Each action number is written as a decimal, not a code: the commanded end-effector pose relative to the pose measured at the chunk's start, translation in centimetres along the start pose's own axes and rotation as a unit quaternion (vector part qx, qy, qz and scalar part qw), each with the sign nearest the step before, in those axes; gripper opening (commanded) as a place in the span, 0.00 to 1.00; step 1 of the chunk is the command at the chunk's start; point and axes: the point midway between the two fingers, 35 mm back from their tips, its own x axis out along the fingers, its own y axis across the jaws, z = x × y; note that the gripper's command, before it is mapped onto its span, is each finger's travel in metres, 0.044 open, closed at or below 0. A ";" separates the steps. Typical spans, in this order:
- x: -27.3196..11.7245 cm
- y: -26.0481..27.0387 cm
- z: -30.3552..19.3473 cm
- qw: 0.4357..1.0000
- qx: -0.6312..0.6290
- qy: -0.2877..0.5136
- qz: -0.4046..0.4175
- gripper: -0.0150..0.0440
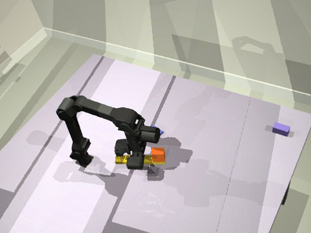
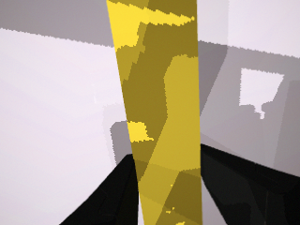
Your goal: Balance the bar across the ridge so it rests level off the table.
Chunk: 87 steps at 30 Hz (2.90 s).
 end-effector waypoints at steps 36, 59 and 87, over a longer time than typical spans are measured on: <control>1.9 -0.3 0.0 1.000 0.002 0.002 -0.002 0.25; 2.1 -0.3 0.0 1.000 0.002 0.002 -0.002 0.25; 2.3 -0.3 0.0 1.000 0.002 0.002 -0.002 0.25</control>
